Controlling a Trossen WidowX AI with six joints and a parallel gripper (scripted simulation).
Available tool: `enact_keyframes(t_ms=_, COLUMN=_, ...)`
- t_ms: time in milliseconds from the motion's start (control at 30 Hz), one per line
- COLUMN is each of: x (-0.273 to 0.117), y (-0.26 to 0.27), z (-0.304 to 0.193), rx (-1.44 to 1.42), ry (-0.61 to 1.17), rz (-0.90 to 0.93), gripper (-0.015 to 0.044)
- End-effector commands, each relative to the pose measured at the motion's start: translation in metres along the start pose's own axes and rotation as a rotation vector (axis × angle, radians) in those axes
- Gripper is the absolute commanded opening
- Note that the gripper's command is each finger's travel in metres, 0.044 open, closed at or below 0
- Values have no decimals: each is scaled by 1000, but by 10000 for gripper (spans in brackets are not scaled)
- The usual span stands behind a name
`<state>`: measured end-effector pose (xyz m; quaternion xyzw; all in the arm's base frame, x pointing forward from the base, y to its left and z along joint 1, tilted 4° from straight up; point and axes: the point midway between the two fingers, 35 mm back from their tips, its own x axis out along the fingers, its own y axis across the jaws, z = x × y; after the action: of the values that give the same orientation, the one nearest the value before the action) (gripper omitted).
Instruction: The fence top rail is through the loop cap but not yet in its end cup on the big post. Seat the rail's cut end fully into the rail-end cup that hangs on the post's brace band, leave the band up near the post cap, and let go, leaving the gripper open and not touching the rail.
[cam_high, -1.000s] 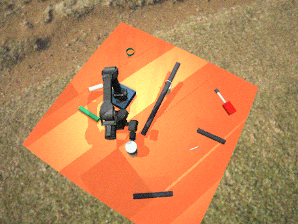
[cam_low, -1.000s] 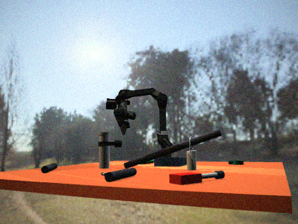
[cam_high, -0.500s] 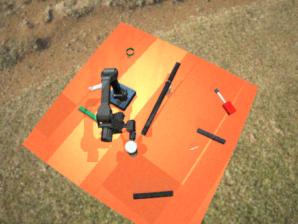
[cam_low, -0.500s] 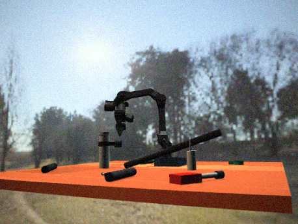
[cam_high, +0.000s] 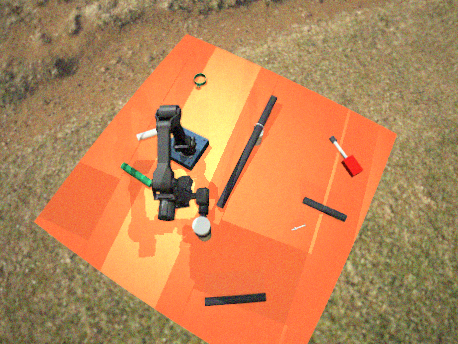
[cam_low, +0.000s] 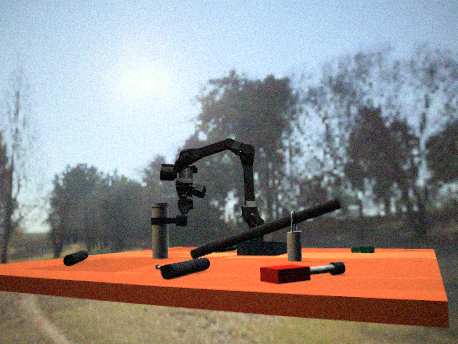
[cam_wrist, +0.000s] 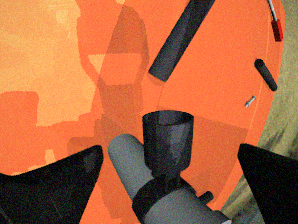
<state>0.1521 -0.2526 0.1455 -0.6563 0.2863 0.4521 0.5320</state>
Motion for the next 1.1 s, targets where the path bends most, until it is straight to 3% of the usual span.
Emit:
enact_keyframes(t_ms=0, x=10, y=2, z=3, rx=5, ry=-13, rz=-2, gripper=440)
enact_keyframes(t_ms=1067, x=63, y=1, z=4, rx=5, ry=-13, rz=-4, gripper=440)
